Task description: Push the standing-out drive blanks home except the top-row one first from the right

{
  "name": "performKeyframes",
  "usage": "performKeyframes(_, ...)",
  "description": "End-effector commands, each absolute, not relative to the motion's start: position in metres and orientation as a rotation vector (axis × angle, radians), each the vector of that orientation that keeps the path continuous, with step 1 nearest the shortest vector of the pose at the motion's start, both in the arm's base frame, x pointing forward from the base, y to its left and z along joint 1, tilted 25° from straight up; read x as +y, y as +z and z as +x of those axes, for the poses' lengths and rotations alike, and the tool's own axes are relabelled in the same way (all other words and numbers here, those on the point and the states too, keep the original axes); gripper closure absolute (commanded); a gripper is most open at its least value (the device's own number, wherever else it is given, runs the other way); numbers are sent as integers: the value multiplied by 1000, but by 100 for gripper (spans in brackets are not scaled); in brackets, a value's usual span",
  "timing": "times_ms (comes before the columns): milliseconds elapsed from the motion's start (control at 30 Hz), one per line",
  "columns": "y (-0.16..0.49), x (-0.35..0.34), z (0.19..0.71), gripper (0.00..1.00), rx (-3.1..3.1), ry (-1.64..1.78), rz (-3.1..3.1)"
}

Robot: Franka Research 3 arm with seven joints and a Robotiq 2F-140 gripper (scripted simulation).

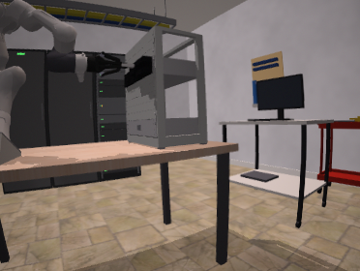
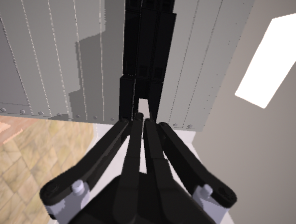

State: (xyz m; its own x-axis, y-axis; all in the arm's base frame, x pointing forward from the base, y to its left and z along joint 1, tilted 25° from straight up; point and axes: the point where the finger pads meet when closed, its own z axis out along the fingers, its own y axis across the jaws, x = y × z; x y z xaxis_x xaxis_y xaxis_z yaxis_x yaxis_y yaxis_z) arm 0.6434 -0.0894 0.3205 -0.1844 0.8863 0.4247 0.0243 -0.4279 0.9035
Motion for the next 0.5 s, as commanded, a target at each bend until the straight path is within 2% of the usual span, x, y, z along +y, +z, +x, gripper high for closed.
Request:
performKeyframes(0, 325, -77, 636, 100, 1093, 1671, 1423)
performKeyframes(467, 350, -18, 611, 100, 1093, 1671, 1423)
